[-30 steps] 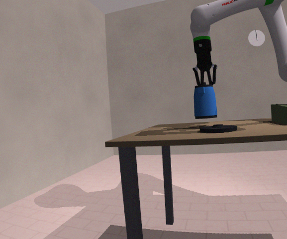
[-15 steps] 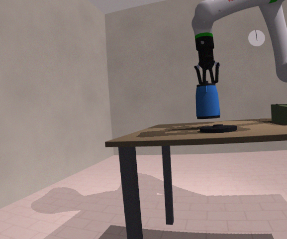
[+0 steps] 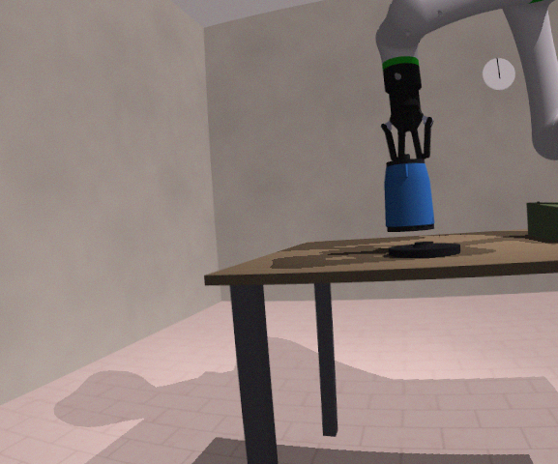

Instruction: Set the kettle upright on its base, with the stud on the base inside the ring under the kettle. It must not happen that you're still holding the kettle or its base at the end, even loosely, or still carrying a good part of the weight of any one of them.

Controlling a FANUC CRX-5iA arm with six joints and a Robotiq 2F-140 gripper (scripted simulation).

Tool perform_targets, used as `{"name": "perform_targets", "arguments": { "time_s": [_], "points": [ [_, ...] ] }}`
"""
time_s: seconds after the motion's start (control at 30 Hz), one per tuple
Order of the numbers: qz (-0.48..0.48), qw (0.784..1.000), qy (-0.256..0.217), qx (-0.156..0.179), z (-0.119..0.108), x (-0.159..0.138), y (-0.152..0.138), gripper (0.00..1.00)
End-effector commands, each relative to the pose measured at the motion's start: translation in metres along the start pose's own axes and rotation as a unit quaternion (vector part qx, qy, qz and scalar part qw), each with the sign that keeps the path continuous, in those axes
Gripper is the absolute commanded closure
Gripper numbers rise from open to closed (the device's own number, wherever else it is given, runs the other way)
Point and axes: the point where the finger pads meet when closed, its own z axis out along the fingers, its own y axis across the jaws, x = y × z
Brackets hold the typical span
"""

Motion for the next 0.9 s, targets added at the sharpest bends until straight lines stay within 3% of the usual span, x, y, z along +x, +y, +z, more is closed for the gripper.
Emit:
{"name": "perform_targets", "arguments": {
  "time_s": [0.0,0.87],
  "points": [
    [0.000,1.000,0.000,0.000,0.000,-0.009,0.005,1.00],
    [0.000,1.000,0.000,0.000,0.000,-0.062,0.032,1.00]
  ]
}}
